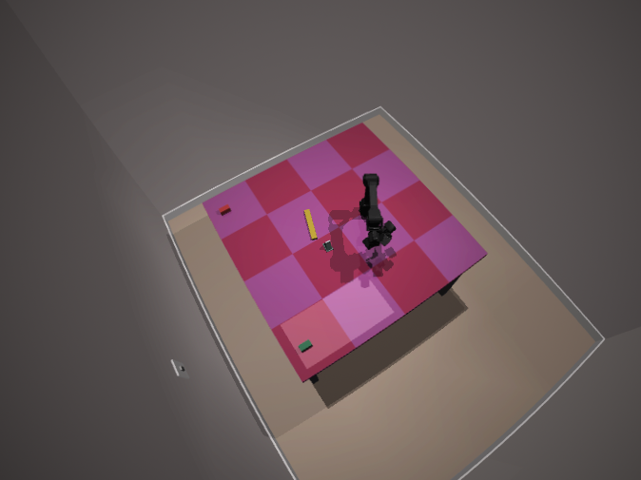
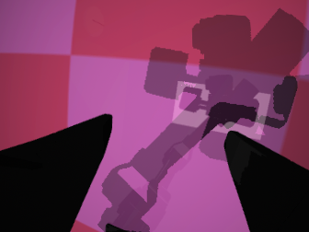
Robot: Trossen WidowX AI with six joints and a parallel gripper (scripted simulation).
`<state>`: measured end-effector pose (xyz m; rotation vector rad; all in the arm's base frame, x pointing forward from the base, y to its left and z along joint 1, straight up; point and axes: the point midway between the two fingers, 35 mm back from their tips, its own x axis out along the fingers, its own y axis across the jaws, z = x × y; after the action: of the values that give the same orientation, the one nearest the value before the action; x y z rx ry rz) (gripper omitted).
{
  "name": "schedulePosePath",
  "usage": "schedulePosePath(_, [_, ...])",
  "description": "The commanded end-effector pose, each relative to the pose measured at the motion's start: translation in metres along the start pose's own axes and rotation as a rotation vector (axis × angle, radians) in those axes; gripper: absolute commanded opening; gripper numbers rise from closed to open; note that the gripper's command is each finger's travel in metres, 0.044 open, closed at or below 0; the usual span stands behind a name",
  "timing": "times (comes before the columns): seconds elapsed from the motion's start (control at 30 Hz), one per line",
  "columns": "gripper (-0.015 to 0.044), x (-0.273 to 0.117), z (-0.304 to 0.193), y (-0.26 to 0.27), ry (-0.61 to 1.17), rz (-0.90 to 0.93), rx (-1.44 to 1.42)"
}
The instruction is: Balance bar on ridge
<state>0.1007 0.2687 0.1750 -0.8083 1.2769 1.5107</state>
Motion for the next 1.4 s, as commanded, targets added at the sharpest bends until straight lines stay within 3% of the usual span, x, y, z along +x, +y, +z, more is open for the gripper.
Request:
schedulePosePath(0.0, [0.0315,-0.005,-0.005,-0.021,-0.005,-0.033,0.006])
schedulePosePath(1.37, [0.0315,-0.067,-0.122,-0.18,-0.013,-0.279,0.195])
